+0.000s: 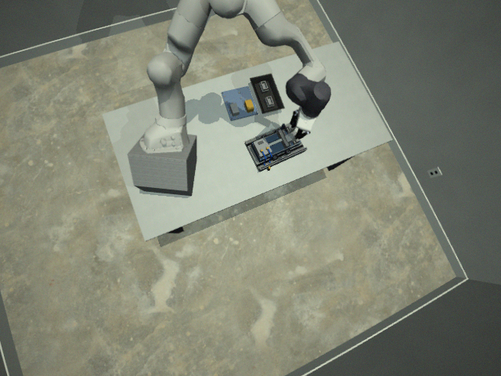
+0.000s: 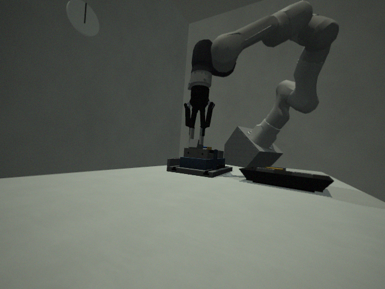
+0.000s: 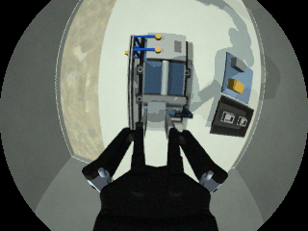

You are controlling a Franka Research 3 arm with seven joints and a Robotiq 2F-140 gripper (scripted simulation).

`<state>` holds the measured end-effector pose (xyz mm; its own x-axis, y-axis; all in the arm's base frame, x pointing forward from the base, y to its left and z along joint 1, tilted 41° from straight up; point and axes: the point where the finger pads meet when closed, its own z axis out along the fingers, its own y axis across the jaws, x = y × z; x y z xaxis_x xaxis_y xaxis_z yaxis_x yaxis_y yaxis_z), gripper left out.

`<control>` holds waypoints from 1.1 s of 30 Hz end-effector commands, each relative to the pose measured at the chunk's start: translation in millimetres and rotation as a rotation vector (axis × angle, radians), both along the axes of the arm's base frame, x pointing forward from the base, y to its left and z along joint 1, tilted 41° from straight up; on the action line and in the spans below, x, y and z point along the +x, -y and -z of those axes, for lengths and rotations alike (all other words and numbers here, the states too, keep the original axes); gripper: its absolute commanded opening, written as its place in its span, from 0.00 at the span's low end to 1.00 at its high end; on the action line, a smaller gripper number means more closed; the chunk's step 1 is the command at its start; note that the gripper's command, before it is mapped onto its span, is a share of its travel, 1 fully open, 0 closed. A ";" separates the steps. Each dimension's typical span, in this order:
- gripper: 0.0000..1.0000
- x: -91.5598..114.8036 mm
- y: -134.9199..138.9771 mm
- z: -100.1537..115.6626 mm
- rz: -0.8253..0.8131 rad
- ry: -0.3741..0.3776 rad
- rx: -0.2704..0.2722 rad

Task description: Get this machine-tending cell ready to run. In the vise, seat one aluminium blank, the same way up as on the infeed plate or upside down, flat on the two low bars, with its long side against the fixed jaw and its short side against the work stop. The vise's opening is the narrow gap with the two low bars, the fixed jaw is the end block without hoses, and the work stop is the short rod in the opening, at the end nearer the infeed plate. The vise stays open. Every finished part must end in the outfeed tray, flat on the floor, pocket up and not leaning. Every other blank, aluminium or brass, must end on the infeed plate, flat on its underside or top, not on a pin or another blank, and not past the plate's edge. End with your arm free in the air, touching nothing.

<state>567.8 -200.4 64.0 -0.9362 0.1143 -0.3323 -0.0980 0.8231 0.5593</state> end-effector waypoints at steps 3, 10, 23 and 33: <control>0.00 -0.4 -0.3 -1.4 -0.004 0.002 0.001; 0.00 -2.4 3.0 -5.9 -0.004 0.002 0.001; 0.00 -10.5 16.4 -24.1 -0.004 0.002 0.001; 0.00 -14.3 22.7 -32.7 -0.004 0.002 0.001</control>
<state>555.6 -218.1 91.5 -0.9358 0.1042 -0.3367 -0.1094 0.8224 0.5584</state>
